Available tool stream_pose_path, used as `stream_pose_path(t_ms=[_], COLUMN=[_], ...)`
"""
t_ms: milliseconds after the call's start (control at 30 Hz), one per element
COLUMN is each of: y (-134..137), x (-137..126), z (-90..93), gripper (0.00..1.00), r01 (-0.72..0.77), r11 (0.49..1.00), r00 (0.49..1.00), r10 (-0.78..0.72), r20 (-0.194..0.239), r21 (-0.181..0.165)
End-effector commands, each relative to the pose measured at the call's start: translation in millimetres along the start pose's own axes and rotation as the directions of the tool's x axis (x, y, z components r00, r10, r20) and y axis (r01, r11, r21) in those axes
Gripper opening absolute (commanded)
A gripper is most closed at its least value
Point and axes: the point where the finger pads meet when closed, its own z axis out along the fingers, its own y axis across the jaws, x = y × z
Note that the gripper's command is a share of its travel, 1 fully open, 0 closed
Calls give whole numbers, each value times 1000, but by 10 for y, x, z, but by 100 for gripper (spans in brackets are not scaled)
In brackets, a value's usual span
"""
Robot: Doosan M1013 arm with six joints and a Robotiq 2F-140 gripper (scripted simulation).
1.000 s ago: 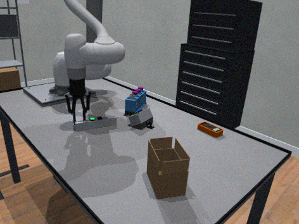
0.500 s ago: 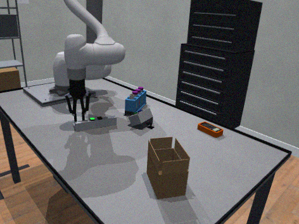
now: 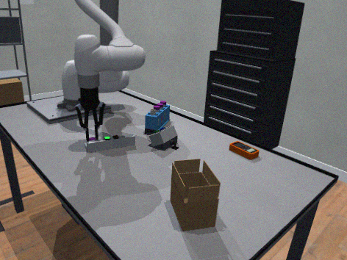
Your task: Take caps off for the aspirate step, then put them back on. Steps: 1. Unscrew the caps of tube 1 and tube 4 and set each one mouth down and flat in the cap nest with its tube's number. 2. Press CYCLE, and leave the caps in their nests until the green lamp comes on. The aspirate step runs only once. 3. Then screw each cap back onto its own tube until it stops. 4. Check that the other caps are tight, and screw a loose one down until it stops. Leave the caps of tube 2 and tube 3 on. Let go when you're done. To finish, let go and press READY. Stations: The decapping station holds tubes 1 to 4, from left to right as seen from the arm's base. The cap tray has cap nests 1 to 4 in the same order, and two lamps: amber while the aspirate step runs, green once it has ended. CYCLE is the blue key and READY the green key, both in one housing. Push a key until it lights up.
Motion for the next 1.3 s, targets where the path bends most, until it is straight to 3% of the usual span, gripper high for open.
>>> stream_pose_path(t_ms=[0, 767, 867, 967, 1033, 1267], y=[0, 0, 0, 246, 246, 799], x=[-6, -5, -5, 43, 43, 151], z=[-160, -1205, -1204, -1205, -1205, -1205], gripper=[30, 30, 30, 30, 30, 30], r01=[0, 0, 0, -248, -248, -265], r11=[1000, 1000, 1000, 969, 969, 964], r00=[1000, 1000, 1000, 969, 969, 964], r10=[0, 0, 0, 248, 248, 265], r20=[1, 1, 1, 1, 1, 1], r21=[0, 0, 0, -1, -1, -1])
